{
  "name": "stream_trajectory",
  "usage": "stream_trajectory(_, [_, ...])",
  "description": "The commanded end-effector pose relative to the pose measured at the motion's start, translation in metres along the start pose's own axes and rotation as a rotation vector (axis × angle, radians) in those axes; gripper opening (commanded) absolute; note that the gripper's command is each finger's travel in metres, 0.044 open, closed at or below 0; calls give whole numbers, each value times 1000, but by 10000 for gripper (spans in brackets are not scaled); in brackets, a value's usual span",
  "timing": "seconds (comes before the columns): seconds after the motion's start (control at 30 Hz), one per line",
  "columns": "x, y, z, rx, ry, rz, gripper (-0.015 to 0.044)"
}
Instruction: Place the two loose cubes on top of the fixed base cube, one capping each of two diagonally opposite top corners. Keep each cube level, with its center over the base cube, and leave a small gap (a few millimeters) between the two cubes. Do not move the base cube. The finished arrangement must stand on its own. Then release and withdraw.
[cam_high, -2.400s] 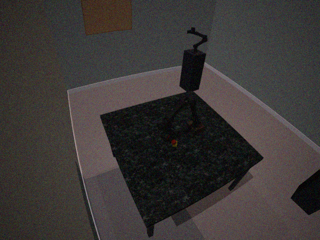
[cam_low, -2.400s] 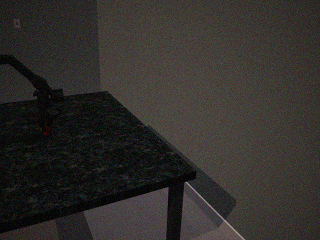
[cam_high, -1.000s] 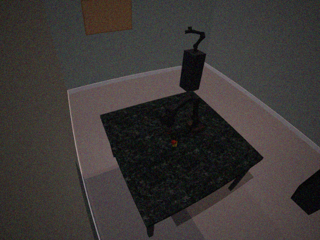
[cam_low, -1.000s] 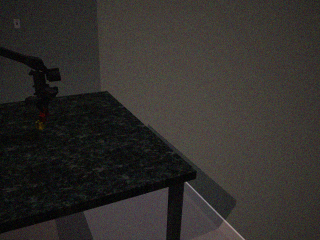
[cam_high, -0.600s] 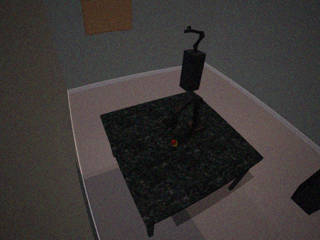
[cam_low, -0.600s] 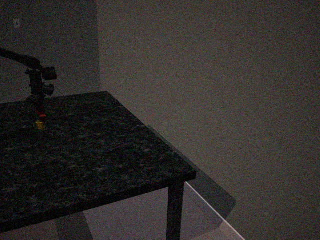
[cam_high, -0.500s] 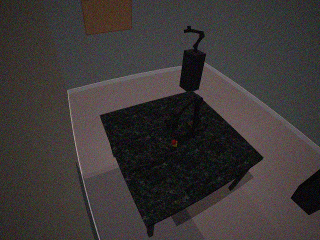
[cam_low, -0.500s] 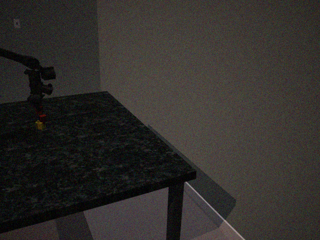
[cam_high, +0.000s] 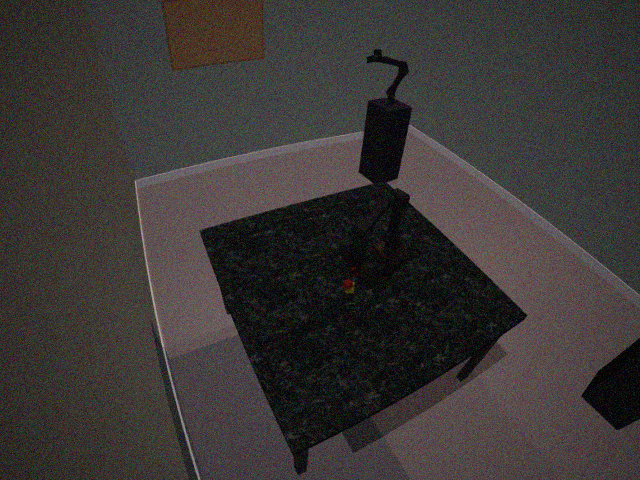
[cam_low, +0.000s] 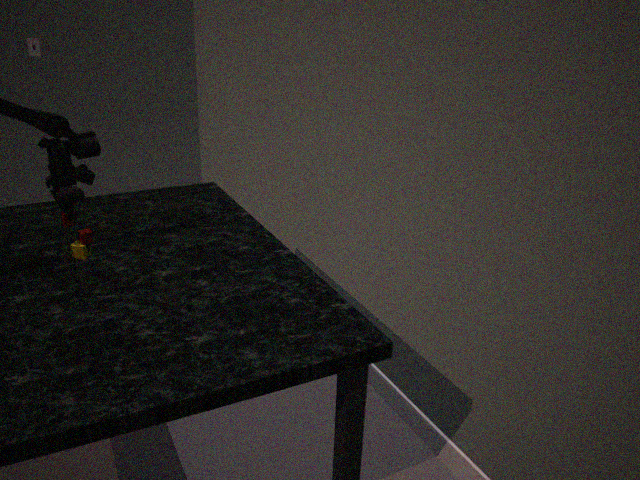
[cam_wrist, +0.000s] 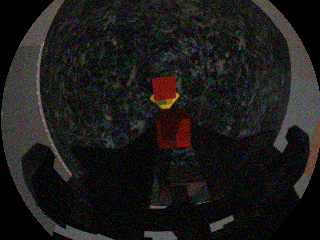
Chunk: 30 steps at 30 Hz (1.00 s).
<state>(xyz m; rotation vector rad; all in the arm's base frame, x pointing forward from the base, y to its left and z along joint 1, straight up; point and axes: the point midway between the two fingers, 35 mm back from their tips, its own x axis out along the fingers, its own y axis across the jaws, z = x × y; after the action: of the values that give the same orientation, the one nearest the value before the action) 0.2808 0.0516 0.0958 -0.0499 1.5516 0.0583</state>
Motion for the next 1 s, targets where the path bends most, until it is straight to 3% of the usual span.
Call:
stream_trajectory(0.0, [1,3,-3,-46,3,0,105])
stream_trajectory(0.47, [31,3,-5,-53,3,0,105])
stream_trajectory(0.97, [32,3,-5,-53,3,0,105])
